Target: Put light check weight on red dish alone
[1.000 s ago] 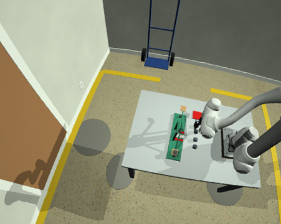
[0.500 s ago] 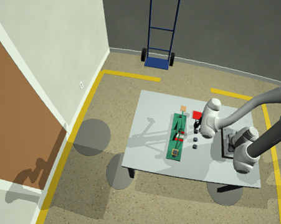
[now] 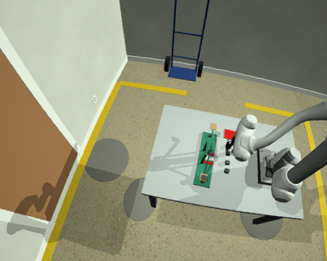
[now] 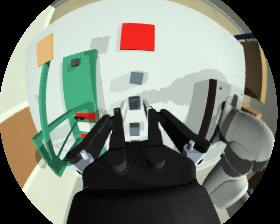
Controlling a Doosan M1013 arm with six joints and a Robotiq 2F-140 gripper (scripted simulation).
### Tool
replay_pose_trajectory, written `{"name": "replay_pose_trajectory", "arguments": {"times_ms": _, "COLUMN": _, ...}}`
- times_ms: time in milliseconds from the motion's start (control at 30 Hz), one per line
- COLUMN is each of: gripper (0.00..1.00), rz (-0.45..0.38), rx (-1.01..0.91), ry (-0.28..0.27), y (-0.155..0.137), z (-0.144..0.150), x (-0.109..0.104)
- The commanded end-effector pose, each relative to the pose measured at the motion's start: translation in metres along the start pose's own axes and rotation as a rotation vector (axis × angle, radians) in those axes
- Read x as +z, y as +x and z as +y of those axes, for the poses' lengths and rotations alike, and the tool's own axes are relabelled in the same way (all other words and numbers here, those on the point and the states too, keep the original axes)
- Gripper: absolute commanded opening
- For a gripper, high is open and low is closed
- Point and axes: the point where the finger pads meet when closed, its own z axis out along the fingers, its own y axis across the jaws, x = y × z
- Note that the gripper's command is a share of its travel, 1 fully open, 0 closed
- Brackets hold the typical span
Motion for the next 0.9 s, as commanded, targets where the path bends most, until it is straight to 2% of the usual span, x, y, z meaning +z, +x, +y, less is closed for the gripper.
{"name": "replay_pose_trajectory", "arguments": {"times_ms": 0, "gripper": 0.35, "rz": 0.000, "rx": 0.000, "ry": 0.000, "y": 0.000, "z": 0.000, "x": 0.000}}
{"name": "replay_pose_trajectory", "arguments": {"times_ms": 533, "gripper": 0.35, "rz": 0.000, "rx": 0.000, "ry": 0.000, "y": 0.000, "z": 0.000, "x": 0.001}}
{"name": "replay_pose_trajectory", "arguments": {"times_ms": 867, "gripper": 0.35, "rz": 0.000, "rx": 0.000, "ry": 0.000, "y": 0.000, "z": 0.000, "x": 0.014}}
